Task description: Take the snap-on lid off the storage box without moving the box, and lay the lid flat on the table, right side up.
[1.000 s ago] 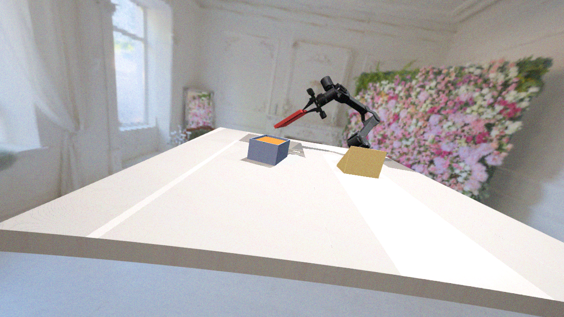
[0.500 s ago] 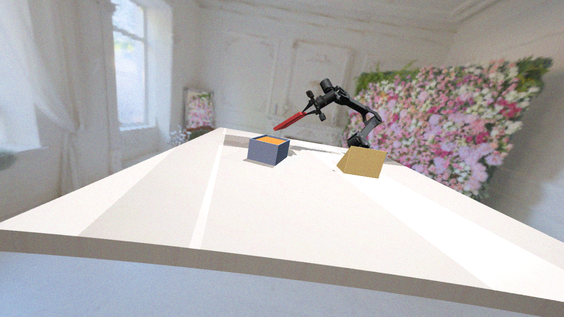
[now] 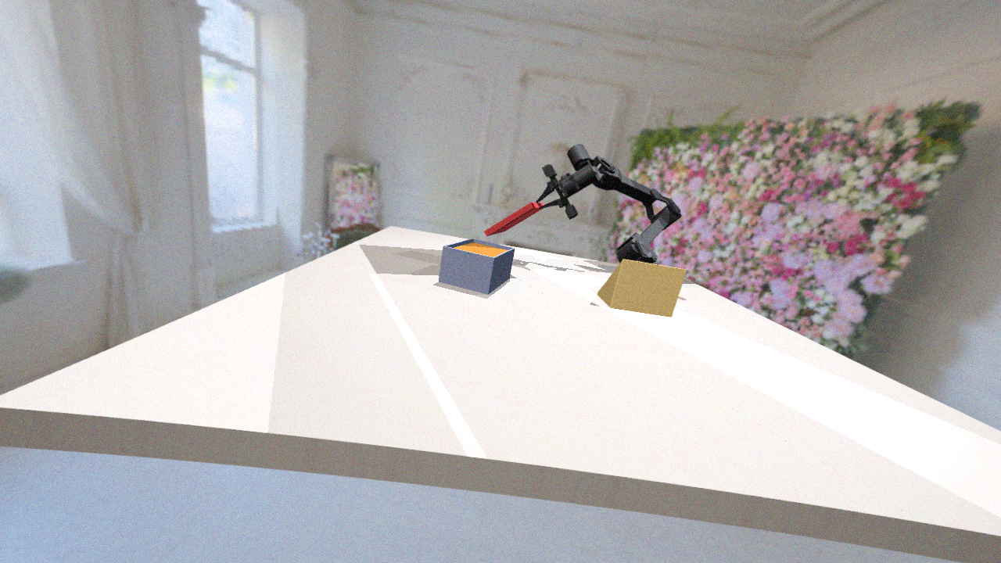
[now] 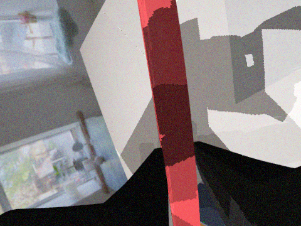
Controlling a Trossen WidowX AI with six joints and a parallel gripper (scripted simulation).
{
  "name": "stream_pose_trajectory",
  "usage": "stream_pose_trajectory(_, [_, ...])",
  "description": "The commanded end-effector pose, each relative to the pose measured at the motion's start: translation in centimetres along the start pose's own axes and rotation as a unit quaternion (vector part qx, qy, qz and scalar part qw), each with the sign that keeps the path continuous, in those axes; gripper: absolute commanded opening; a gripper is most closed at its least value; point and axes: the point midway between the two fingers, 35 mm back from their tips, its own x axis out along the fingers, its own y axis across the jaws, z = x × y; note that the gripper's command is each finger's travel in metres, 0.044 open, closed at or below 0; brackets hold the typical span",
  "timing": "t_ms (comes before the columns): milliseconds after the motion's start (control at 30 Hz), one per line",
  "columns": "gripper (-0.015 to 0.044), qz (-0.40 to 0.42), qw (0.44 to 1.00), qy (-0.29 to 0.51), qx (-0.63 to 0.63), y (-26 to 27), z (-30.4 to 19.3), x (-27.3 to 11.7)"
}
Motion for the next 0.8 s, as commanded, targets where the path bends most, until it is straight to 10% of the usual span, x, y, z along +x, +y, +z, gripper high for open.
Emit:
stream_pose_trajectory(0, [0.0, 0.007, 1.0, 0.003, 0.003, -0.1, 0.1, 0.0])
stream_pose_trajectory(767, [0.0, 0.007, 1.0, 0.003, 0.004, -1.5, 0.1, 1.2])
